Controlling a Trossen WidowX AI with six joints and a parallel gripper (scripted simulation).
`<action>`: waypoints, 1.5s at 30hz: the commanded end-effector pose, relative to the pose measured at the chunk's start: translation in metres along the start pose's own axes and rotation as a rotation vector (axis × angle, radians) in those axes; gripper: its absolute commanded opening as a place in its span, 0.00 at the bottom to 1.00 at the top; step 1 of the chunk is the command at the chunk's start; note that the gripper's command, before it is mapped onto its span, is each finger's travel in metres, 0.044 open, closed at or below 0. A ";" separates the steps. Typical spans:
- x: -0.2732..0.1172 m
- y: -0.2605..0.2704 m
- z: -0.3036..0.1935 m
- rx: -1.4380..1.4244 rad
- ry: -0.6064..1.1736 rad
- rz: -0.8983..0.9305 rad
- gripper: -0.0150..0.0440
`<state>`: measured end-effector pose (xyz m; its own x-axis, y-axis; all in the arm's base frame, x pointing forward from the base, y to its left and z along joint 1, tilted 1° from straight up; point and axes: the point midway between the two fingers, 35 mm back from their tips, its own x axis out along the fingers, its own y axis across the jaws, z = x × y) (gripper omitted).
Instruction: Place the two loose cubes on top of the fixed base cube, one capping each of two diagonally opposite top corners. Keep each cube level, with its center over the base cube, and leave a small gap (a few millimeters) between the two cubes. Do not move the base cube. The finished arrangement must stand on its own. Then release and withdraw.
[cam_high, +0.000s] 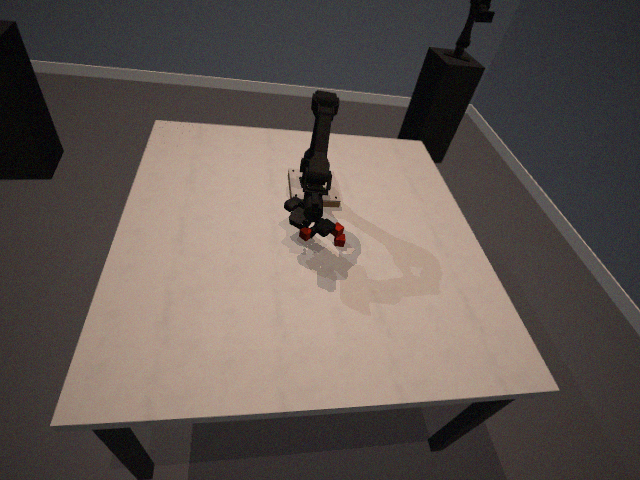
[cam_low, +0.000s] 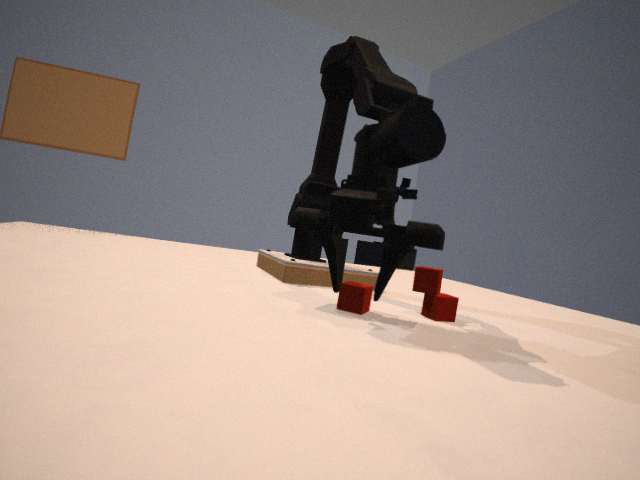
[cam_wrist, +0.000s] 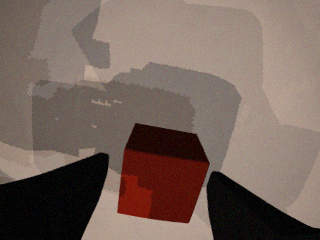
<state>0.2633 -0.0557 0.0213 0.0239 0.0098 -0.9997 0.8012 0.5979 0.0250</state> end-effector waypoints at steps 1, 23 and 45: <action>0.002 0.000 0.000 0.003 0.001 -0.002 0.48; -0.049 0.004 0.005 0.003 0.000 -0.002 0.43; -0.108 0.002 -0.001 -0.019 0.000 -0.002 0.43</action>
<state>0.2620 -0.0567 0.1271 0.0262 0.0092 -0.9996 0.8014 0.5975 0.0265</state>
